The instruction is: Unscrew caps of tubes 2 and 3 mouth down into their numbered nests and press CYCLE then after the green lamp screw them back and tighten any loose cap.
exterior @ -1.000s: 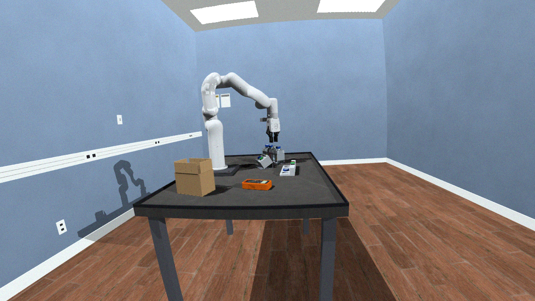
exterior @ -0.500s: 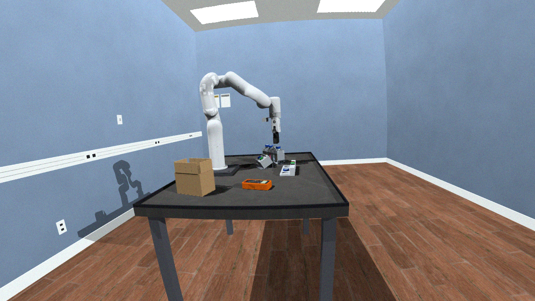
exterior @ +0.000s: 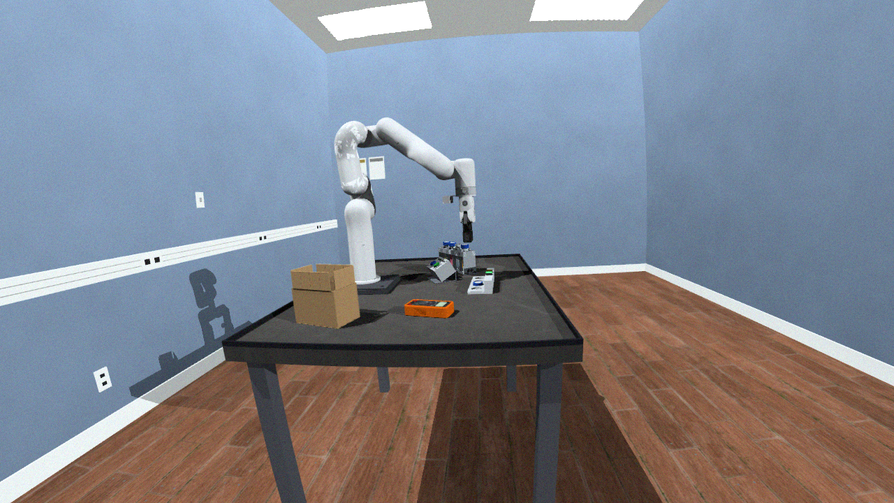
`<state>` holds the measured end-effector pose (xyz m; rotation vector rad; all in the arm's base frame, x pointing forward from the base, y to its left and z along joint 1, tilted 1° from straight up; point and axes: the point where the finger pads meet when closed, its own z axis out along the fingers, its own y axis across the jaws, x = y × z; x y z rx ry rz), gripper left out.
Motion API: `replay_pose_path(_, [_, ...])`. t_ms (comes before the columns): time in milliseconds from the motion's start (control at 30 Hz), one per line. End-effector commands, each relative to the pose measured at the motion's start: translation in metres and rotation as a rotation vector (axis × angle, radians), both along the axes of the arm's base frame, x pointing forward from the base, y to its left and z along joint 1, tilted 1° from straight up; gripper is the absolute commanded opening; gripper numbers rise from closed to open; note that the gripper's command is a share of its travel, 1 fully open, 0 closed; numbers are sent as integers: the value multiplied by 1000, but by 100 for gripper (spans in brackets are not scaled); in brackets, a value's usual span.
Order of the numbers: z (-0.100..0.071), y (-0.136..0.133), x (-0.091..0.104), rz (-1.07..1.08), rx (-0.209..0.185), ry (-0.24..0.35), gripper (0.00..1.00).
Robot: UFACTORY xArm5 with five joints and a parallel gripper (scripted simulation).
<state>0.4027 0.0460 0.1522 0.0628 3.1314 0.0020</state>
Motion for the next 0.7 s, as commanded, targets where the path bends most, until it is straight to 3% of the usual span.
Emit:
replay_pose_path(0, [1, -26, 11, 3, -9, -4, 46])
replay_pose_path(333, [2, -91, 34, 3, -10, -4, 46])
replay_pose_path(667, [2, -93, 35, 3, -10, -4, 46])
